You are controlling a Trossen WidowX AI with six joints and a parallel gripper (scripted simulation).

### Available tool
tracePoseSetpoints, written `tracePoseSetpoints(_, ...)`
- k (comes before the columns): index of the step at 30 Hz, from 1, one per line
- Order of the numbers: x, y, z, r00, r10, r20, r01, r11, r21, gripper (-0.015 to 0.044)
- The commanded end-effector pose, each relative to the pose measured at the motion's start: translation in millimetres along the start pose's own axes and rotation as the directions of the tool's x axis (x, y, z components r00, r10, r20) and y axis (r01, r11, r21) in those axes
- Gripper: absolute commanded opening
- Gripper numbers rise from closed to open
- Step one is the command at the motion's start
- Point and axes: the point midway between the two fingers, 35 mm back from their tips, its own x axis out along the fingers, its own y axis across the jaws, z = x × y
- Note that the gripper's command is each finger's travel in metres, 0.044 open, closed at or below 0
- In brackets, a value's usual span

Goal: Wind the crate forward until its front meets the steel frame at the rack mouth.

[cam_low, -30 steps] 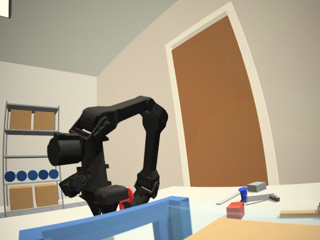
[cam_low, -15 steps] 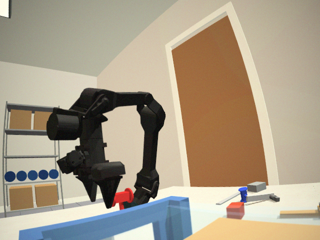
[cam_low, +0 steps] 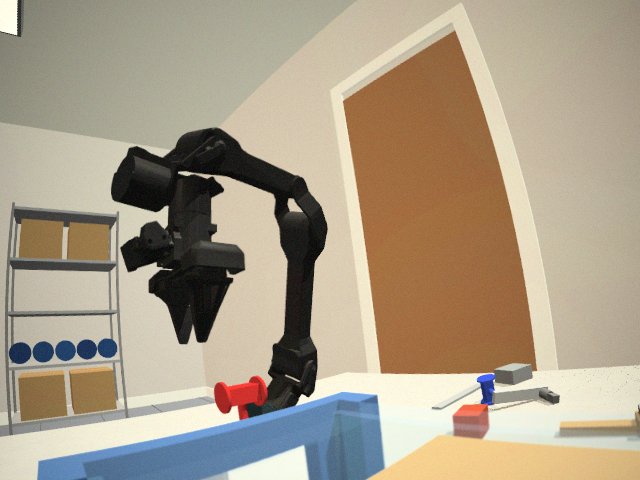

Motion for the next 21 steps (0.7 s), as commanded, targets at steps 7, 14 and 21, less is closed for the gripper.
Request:
tracePoseSetpoints(7,-1.0,0.0,-0.1,1.0,0.001,0.003,-0.001,1.0,0.0,0.0046)
tracePoseSetpoints(14,-1.0,0.0,-0.1,1.0,0.001,0.003,-0.001,1.0,0.0,0.0)
tracePoseSetpoints(21,-1.0,0.0,-0.1,1.0,0.001,0.003,-0.001,1.0,0.0,0.0)
